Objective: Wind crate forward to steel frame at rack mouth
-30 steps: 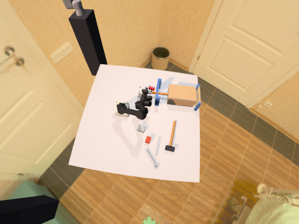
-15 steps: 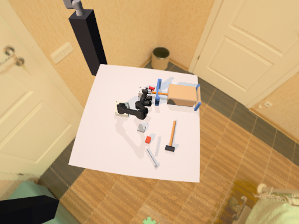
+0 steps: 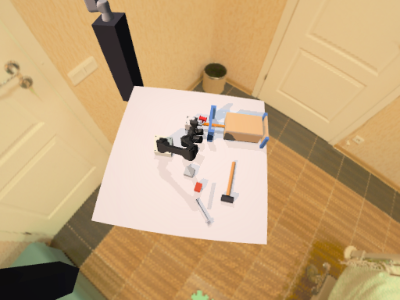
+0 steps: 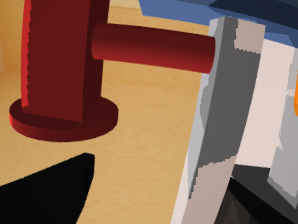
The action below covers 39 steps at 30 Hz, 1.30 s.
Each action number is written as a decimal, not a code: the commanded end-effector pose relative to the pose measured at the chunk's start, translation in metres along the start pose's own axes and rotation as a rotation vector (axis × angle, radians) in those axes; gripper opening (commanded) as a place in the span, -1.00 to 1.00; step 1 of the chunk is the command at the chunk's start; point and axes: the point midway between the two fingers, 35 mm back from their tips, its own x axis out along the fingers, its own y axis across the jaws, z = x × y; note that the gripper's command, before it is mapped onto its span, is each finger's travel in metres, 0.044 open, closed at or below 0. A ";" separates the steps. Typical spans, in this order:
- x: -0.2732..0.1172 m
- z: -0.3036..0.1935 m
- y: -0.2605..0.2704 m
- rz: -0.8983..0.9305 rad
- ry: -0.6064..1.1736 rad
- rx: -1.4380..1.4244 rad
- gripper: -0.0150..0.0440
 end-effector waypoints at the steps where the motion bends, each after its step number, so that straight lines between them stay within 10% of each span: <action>1: 0.001 -0.001 -0.005 -0.018 -0.001 0.000 0.32; 39: -0.004 0.001 -0.001 -0.001 0.001 -0.001 0.32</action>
